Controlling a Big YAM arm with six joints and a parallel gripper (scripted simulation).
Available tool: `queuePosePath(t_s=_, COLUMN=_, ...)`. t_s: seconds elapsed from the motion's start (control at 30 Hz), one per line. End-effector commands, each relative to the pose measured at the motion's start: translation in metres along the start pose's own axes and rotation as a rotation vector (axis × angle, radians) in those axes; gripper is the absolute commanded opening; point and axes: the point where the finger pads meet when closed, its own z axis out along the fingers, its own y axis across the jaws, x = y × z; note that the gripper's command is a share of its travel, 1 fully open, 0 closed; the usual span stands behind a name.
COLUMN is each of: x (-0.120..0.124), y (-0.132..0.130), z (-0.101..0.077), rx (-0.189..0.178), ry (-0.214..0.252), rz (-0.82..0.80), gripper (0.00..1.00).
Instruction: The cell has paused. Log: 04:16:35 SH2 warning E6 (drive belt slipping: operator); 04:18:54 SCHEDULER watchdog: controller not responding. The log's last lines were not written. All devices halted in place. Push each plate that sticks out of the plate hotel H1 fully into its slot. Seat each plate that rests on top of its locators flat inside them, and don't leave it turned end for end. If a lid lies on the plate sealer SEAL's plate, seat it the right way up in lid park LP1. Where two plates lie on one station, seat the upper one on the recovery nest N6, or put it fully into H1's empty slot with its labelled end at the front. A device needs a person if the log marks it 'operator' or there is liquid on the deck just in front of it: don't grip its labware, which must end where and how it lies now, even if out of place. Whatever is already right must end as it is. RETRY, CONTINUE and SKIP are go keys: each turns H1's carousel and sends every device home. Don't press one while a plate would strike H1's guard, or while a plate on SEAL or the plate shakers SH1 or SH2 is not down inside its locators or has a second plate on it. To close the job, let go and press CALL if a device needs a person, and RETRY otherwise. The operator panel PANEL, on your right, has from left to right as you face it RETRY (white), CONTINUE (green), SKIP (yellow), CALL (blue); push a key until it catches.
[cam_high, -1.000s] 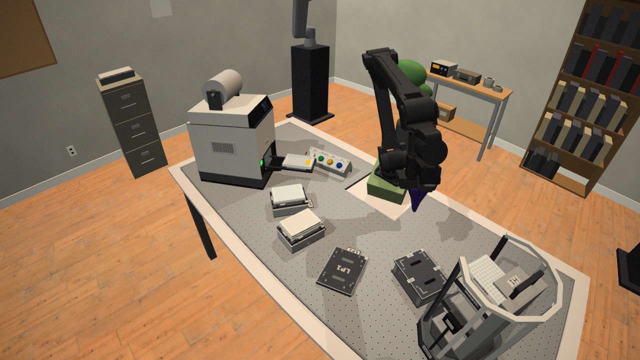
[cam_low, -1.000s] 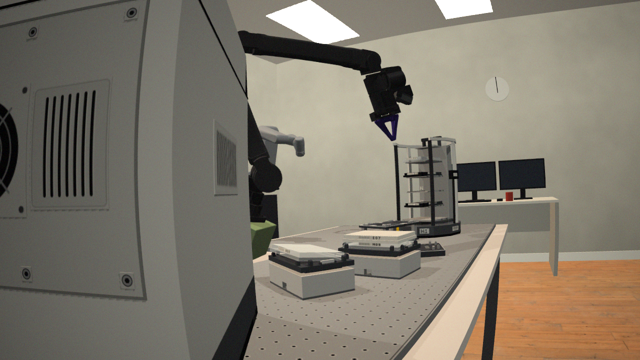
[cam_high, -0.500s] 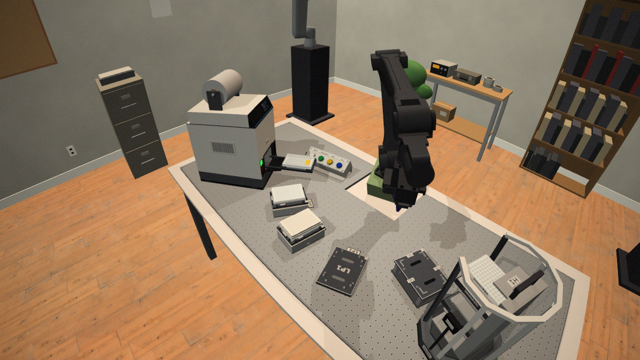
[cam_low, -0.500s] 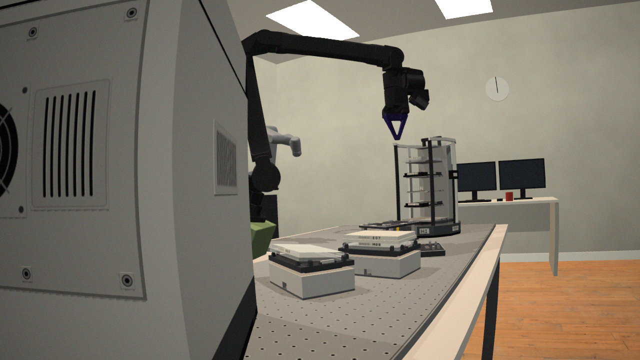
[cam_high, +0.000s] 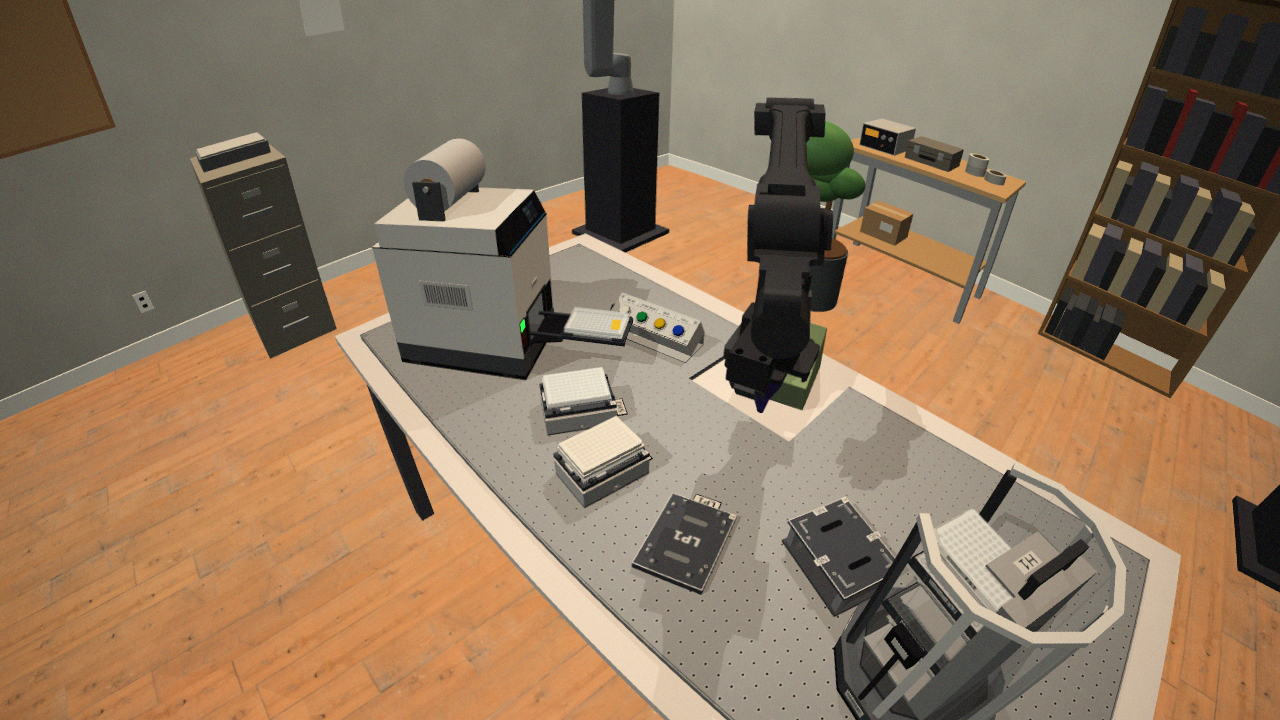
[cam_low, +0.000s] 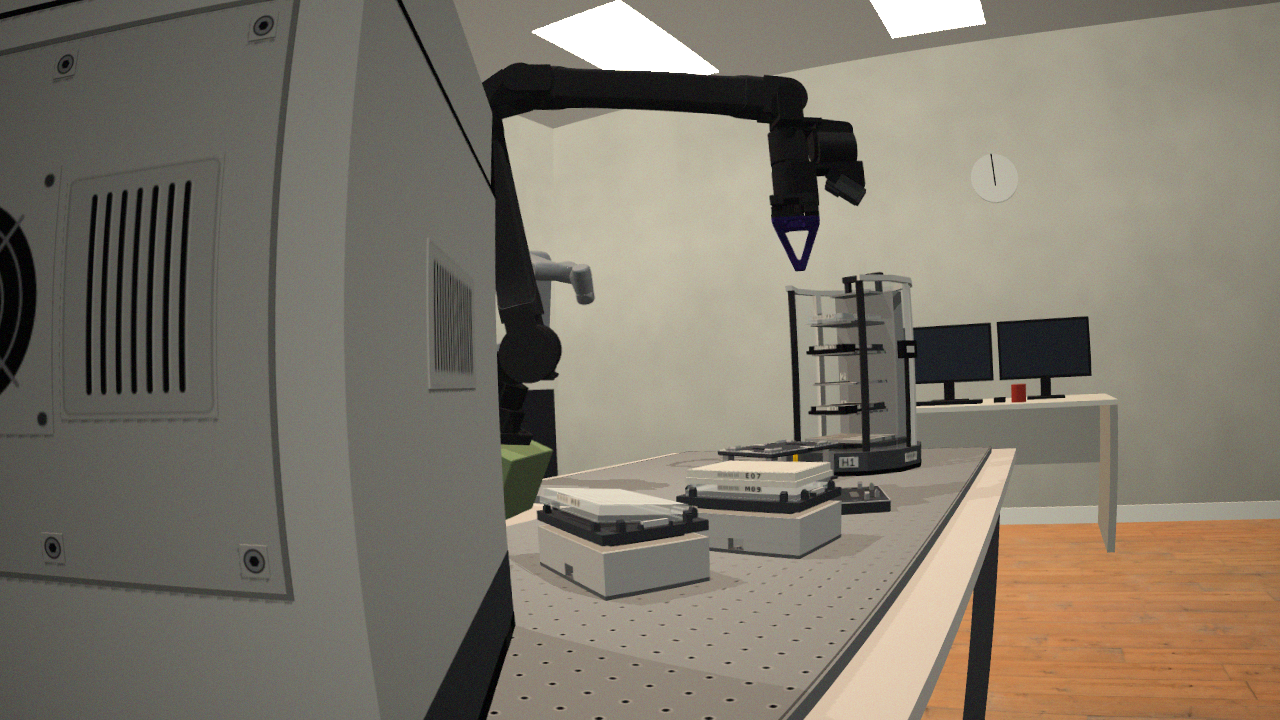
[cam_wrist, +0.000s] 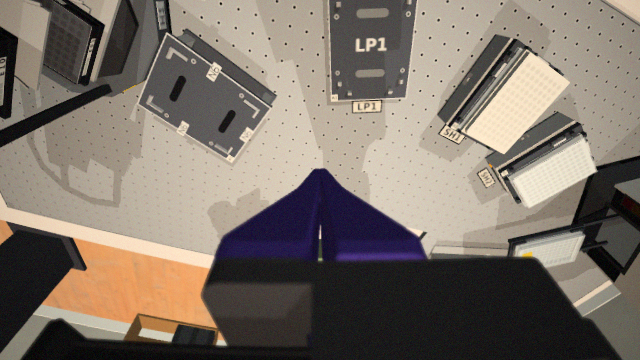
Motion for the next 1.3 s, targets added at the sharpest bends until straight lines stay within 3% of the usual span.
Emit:
queuePosePath(t_s=0.0, x=0.002, y=-0.014, z=-0.003, rx=0.005, ry=-0.008, rz=0.142, gripper=0.0)
queuePosePath(t_s=0.17, x=0.001, y=-0.031, z=-0.005, rx=0.004, ry=-0.017, rz=0.126, gripper=0.0)
queuePosePath(t_s=0.27, x=-0.001, y=-0.04, z=0.002, rx=0.008, ry=0.001, rz=0.125, gripper=0.0)
queuePosePath(t_s=0.53, x=-0.001, y=-0.06, z=-0.004, rx=0.007, ry=-0.017, rz=0.125, gripper=0.0)
queuePosePath(t_s=1.07, x=-0.004, y=-0.108, z=0.007, rx=0.009, ry=0.015, rz=0.126, gripper=0.0)
queuePosePath(t_s=1.27, x=-0.02, y=-0.129, z=-0.017, rx=0.016, ry=-0.04, rz=0.121, gripper=0.0)
